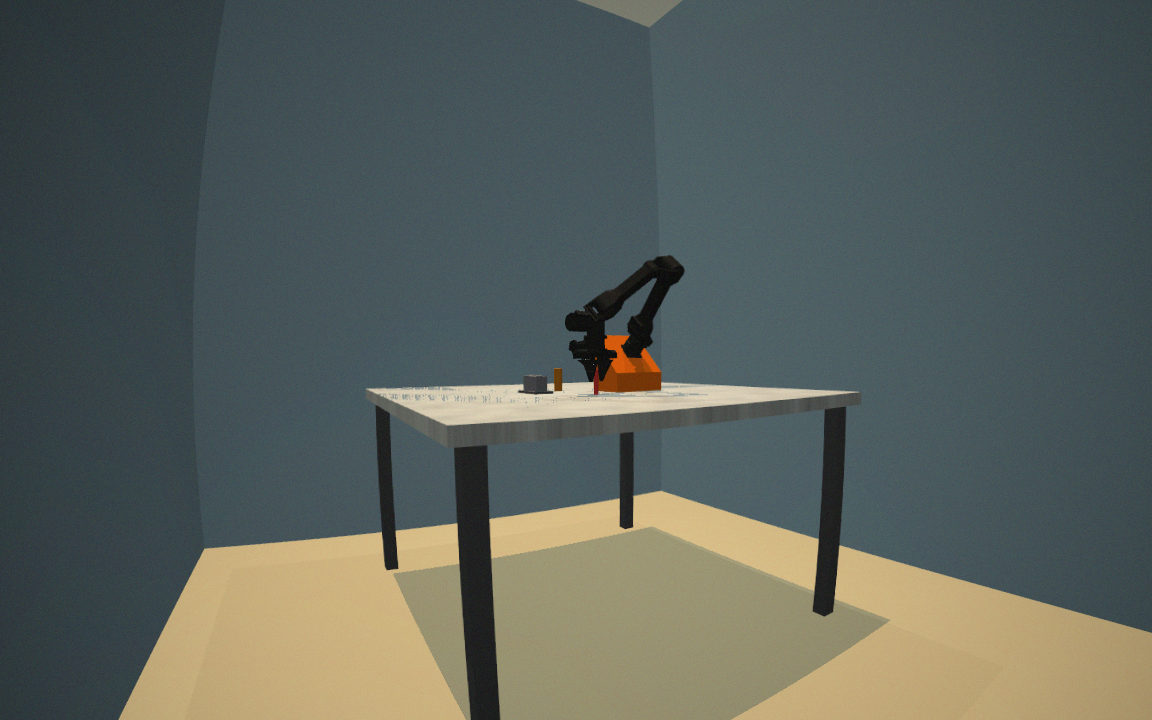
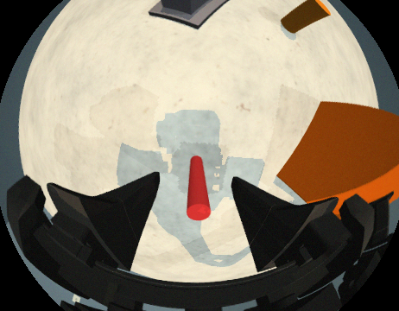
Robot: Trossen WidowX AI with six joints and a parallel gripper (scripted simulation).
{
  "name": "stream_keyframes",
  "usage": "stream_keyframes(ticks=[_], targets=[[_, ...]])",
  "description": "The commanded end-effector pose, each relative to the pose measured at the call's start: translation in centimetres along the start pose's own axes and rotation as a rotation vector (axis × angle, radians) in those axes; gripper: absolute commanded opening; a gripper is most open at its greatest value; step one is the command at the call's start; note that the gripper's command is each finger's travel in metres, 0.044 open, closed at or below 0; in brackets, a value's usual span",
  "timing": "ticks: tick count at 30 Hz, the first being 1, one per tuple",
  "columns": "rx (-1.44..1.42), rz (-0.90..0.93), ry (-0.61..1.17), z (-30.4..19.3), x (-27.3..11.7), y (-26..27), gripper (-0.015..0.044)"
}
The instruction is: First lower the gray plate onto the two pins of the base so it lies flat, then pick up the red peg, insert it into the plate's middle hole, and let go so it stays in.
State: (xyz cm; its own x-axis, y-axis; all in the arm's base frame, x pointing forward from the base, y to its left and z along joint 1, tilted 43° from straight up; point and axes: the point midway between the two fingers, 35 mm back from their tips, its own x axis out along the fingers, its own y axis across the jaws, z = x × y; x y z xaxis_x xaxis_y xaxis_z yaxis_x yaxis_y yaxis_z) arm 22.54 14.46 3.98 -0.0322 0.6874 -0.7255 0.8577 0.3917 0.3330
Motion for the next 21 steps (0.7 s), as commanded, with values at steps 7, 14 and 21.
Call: stream_keyframes(ticks=[7,14,21], targets=[[0.005,0.000,-0.001,0.02,0.05,-0.02,0.0013],[0.005,0.000,-0.001,0.02,0.05,-0.02,0.0000],[0.005,-0.001,-0.002,0.08,-0.23,0.03,0.0000]])
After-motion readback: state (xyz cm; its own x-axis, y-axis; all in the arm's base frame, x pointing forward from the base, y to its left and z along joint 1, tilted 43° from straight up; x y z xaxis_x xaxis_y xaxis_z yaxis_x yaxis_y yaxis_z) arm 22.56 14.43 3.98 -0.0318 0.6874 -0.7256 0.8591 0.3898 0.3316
